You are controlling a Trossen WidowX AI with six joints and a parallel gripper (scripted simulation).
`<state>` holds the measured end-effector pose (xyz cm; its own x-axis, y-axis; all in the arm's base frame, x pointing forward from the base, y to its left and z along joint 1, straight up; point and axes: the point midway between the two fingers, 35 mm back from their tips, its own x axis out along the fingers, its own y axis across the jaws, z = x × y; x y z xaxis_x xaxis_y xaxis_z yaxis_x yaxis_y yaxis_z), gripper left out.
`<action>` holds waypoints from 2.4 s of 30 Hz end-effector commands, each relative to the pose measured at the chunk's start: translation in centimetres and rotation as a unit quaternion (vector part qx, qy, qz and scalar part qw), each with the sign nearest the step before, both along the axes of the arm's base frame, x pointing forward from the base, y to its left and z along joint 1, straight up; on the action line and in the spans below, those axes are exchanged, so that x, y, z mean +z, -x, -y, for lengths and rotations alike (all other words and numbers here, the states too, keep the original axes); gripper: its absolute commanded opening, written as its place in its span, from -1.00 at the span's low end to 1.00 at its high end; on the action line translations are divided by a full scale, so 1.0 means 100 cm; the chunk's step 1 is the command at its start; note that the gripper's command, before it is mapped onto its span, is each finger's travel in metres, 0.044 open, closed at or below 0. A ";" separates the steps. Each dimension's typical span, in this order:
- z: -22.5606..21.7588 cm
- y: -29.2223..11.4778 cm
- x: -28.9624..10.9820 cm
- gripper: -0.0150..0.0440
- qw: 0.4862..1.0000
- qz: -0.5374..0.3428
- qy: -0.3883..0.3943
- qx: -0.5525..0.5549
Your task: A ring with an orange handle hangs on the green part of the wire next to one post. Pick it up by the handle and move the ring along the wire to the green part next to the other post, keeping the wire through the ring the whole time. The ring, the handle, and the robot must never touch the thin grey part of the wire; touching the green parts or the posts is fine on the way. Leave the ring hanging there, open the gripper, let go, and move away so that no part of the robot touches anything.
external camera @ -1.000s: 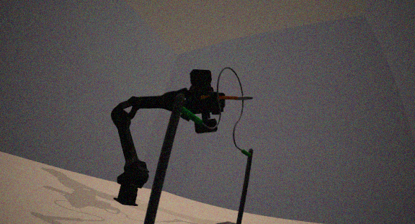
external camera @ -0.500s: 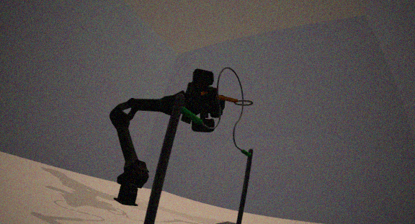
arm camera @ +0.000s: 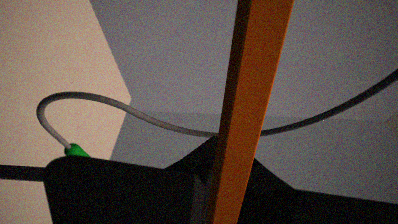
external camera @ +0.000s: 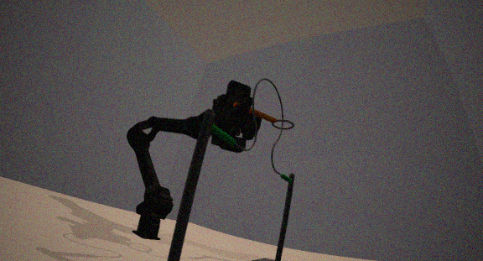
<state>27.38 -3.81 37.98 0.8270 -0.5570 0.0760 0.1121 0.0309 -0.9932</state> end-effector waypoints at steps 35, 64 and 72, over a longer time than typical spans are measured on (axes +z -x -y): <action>-0.004 0.001 0.021 -1.00 0.970 -0.005 0.242 0.000; 0.002 0.001 0.017 -1.00 0.942 -0.007 0.336 -0.002; 0.010 0.002 0.005 -1.00 0.953 -0.005 0.303 -0.006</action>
<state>27.32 -4.57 38.84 0.8276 -0.4115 0.3816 0.0909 -0.5727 -0.8147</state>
